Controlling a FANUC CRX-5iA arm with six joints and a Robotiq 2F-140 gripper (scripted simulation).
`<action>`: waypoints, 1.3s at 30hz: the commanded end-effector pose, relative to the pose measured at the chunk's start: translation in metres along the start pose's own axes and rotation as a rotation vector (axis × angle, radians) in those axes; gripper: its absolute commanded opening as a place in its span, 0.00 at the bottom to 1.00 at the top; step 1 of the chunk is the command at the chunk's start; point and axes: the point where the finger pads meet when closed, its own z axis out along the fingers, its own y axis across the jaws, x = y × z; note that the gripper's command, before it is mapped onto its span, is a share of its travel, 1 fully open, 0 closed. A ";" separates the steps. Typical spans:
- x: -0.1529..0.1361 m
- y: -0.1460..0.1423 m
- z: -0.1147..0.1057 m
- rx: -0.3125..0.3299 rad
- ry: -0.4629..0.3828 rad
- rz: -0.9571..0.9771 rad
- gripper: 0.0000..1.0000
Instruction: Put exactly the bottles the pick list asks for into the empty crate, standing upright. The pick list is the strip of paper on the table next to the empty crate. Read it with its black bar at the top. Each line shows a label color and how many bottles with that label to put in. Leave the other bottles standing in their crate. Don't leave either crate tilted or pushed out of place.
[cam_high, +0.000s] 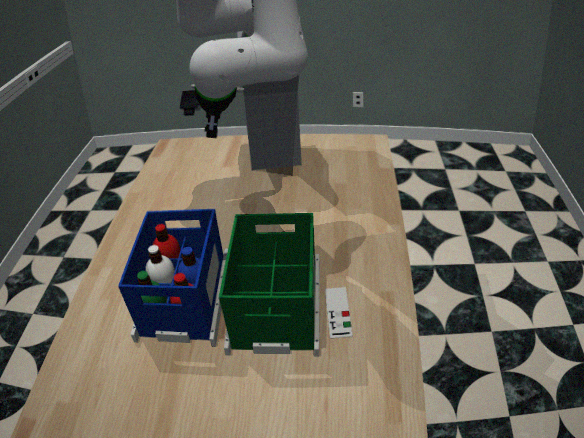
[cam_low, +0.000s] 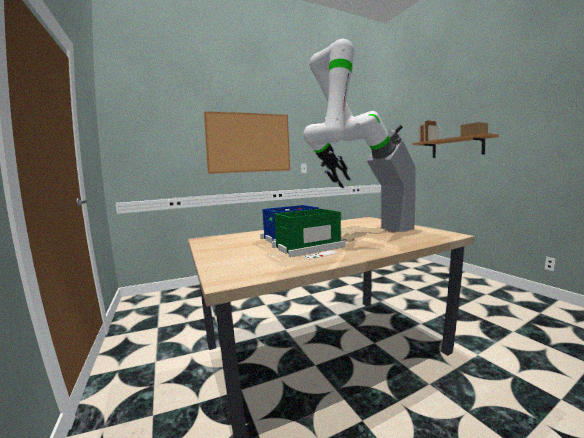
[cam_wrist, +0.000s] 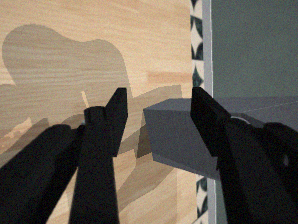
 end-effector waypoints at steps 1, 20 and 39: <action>-0.008 -0.012 -0.008 0.013 0.024 -0.022 0.44; -0.060 -0.064 -0.049 0.128 0.123 -0.180 0.44; -0.125 -0.098 -0.092 0.279 0.187 -0.331 0.44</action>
